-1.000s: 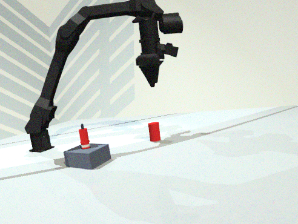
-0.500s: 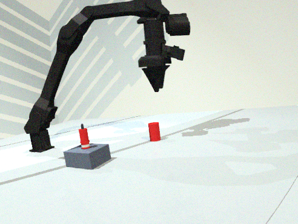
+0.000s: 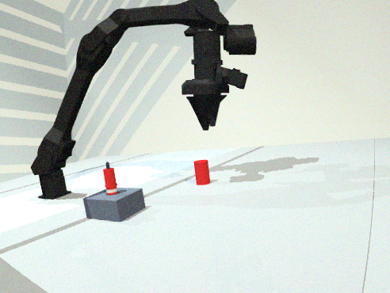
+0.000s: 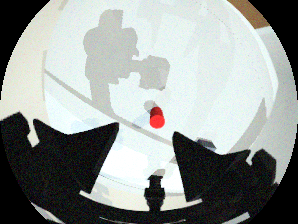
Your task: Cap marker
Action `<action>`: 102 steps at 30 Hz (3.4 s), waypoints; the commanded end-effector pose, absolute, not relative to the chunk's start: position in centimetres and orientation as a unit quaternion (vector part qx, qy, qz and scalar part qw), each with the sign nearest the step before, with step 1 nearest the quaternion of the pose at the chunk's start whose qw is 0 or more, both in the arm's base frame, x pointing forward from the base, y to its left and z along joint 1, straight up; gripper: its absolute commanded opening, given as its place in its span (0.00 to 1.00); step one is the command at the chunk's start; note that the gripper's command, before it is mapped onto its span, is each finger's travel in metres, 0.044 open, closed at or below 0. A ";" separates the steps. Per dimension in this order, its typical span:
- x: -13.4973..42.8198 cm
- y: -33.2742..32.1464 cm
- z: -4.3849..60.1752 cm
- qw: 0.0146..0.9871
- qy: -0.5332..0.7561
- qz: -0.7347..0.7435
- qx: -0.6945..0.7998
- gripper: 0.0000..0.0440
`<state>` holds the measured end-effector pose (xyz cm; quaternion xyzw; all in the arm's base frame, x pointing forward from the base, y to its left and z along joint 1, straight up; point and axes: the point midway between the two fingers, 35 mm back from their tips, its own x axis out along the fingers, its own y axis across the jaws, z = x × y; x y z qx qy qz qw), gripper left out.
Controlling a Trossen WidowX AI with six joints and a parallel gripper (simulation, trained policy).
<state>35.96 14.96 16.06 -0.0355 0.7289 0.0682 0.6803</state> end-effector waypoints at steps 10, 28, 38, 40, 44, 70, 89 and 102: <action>35.3 13.7 13.6 0.651 0.755 0.054 -0.053 0.70; 34.5 13.2 10.5 0.629 0.772 0.061 -0.071 0.66; 34.2 13.2 8.3 0.620 0.777 0.072 -0.085 0.61; 34.2 13.2 7.9 0.618 0.778 0.074 -0.088 0.60; 34.0 13.2 7.2 0.616 0.778 0.078 -0.096 0.59; 33.5 10.5 11.9 0.651 0.747 0.072 -0.114 0.09; 32.0 3.7 16.3 0.655 0.752 0.049 -0.061 0.03; 30.6 -2.3 17.3 0.663 0.748 0.017 -0.012 0.00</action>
